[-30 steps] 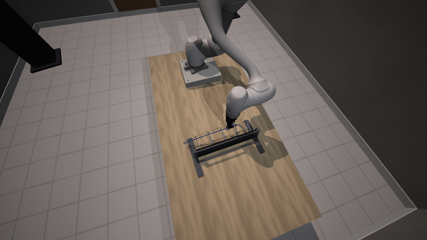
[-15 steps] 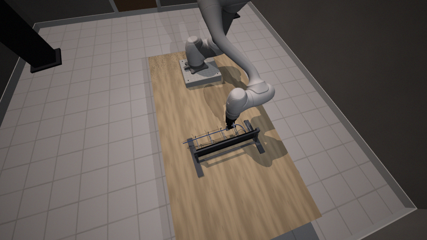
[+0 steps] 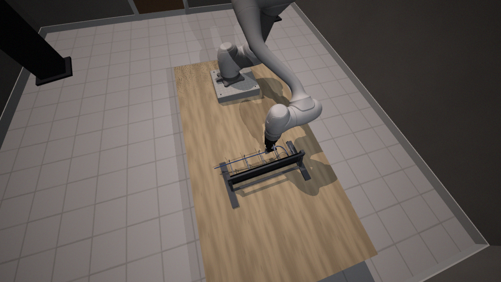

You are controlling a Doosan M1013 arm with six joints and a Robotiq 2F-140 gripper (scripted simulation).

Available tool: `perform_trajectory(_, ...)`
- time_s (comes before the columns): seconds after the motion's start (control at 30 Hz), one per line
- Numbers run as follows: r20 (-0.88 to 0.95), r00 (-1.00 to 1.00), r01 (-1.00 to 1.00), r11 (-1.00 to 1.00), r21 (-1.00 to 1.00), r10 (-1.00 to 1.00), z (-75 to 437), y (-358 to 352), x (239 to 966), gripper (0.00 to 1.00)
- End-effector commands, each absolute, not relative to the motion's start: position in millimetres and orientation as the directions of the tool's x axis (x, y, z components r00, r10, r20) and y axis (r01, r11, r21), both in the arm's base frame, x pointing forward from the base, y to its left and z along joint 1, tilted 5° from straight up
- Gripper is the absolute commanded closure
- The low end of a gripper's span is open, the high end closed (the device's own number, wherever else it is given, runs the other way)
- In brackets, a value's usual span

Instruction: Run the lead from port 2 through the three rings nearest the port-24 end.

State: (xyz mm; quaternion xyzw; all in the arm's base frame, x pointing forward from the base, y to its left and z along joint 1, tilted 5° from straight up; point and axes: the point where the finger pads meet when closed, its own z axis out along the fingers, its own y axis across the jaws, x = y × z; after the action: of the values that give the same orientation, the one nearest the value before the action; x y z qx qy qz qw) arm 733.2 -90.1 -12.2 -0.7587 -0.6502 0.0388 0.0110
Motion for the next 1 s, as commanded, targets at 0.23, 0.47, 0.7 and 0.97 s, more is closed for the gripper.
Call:
perform_trajectory(0.23,-0.044,0.152,0.986,-0.154,-0.067,0.987,-12.7,-89.9,733.3,1.00)
perform_trajectory(0.47,-0.044,0.152,0.986,-0.154,-0.067,0.987,-12.8,-90.1,734.5,1.00)
perform_trajectory(0.7,-0.044,0.152,0.986,-0.154,-0.067,0.987,-13.0,-90.7,738.2,1.00)
perform_trajectory(0.97,-0.044,0.152,0.986,-0.154,-0.067,0.987,-13.8,-92.4,749.2,1.00)
